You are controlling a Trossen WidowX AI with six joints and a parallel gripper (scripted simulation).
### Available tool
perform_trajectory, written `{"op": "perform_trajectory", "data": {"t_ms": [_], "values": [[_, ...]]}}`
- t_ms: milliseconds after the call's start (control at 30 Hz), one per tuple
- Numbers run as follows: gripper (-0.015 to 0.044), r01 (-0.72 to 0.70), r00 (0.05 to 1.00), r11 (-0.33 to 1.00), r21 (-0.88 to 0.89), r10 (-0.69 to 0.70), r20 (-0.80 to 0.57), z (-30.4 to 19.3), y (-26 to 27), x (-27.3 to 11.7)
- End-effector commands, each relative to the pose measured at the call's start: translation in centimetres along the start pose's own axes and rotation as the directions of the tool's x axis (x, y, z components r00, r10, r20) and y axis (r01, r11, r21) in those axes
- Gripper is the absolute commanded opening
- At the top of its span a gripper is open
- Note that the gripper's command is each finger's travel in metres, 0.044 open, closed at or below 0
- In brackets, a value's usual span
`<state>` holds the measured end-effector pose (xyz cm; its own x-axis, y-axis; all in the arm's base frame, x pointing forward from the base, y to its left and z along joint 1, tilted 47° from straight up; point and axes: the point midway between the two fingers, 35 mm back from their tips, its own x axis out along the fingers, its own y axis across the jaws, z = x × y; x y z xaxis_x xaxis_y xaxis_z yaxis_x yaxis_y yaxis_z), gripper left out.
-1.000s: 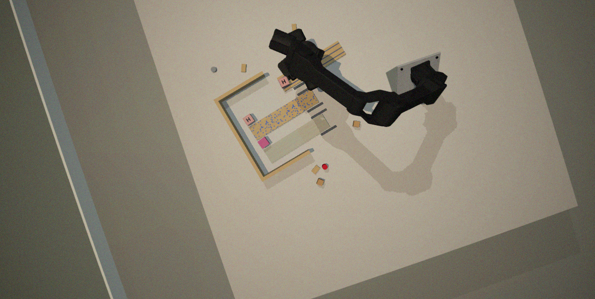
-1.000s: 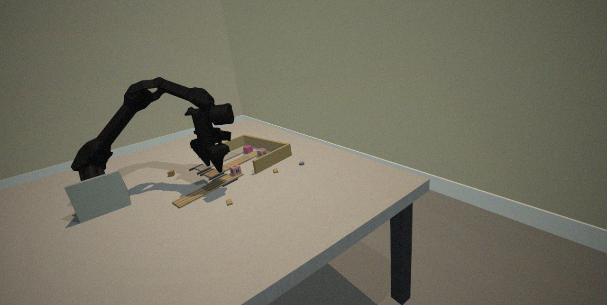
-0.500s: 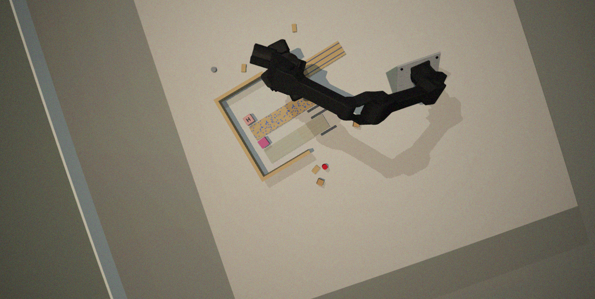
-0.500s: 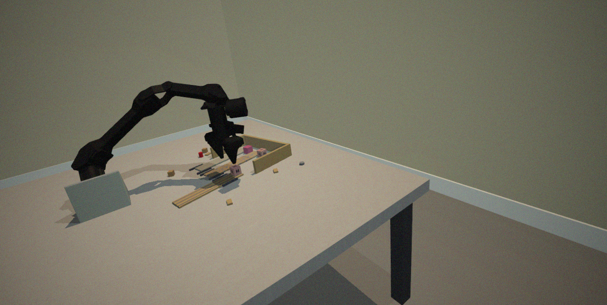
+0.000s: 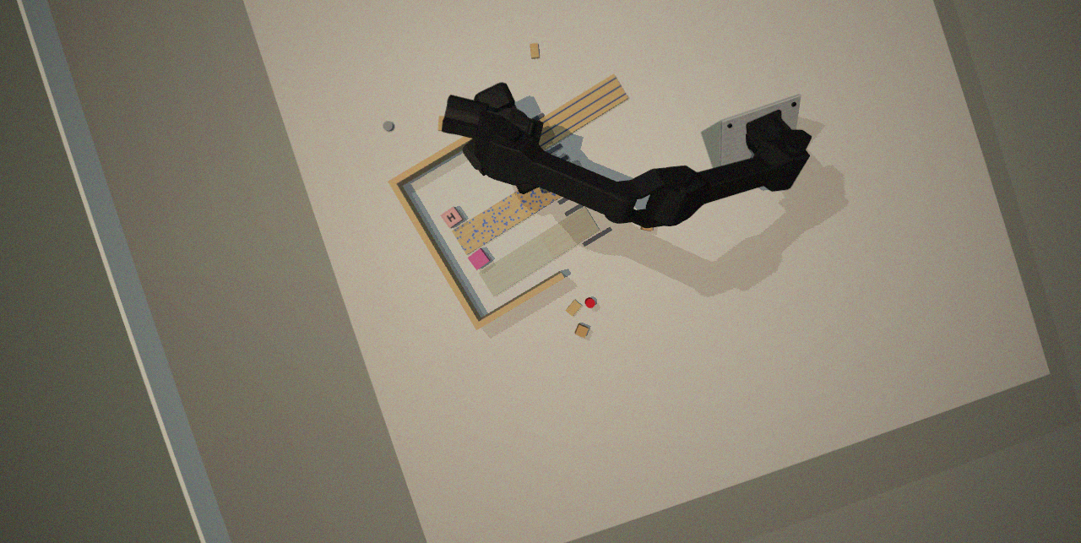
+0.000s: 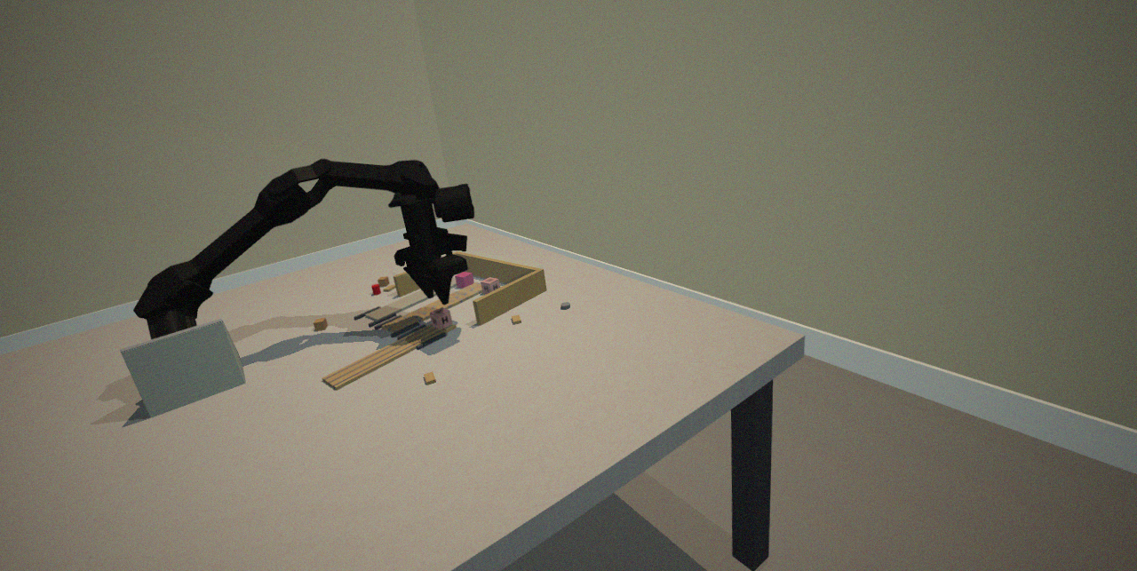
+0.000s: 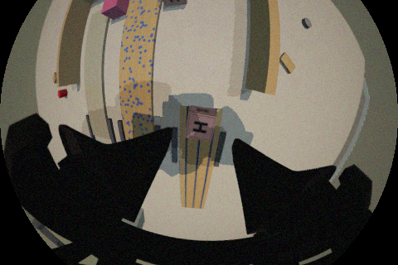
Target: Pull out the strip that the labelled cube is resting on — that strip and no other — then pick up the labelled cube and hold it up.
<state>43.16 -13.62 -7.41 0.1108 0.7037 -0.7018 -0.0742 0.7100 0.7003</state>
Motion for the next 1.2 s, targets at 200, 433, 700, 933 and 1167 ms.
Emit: {"op": "perform_trajectory", "data": {"t_ms": [200,433,700,933,1167], "values": [[0.0250,-0.009,1.000,1.000,0.005,0.009,-0.004,0.0,0.2,1.9],[0.0250,-0.010,1.000,1.000,0.005,0.010,-0.003,0.0,0.2,3.1],[0.0250,-0.011,1.000,1.000,0.005,0.011,-0.003,-0.1,0.3,4.4],[0.0250,-0.012,1.000,1.000,0.005,0.012,-0.003,-0.1,0.3,5.0],[0.0151,-0.005,1.000,1.000,0.001,0.005,-0.004,-0.1,0.2,4.7]]}}
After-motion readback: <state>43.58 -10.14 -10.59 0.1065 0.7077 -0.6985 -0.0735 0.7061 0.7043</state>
